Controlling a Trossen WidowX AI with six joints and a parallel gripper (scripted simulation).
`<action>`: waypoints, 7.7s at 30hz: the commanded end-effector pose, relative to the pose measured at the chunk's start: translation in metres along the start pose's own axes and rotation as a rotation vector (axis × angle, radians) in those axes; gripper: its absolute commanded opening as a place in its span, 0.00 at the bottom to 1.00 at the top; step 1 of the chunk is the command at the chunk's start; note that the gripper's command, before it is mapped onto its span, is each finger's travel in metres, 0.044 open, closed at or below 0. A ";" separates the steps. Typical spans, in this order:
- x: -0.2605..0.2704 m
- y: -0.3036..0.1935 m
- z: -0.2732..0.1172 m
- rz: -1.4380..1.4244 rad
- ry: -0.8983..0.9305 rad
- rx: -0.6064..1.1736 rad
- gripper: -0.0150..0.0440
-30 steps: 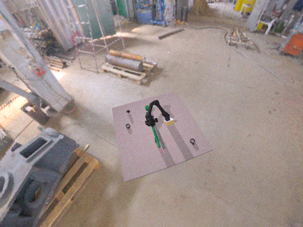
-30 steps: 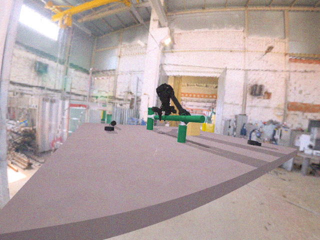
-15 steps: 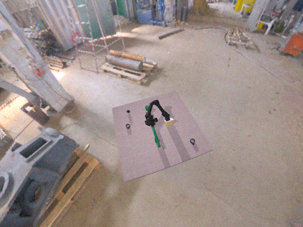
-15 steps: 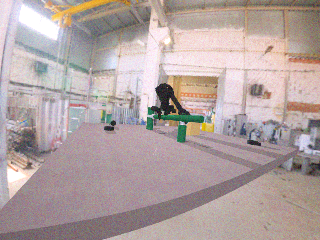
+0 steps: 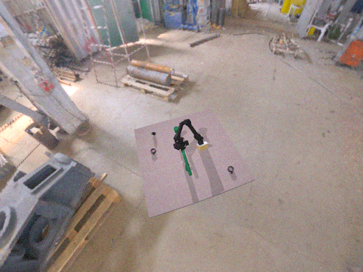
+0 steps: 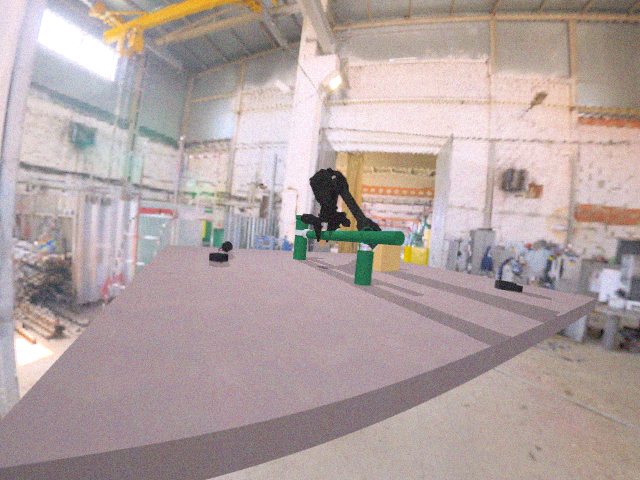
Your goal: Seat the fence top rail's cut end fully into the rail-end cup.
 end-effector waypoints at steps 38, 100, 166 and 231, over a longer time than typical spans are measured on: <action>0.000 0.000 0.000 0.001 0.000 -0.002 0.25; -0.001 -0.003 -0.001 0.000 0.003 0.005 0.25; -0.008 -0.031 0.004 0.000 0.003 0.007 0.25; 0.003 -0.012 -0.078 -0.015 -0.071 -0.126 1.00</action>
Point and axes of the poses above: the point midway between the two fingers, 35 mm back from their tips, its own z axis out along the fingers, its own x axis across the jaws, y = z × x, the point moved 3 cm from there along -z, back along the fingers, and after that the axes turned 12 degrees about z, right-handed, at the moved point
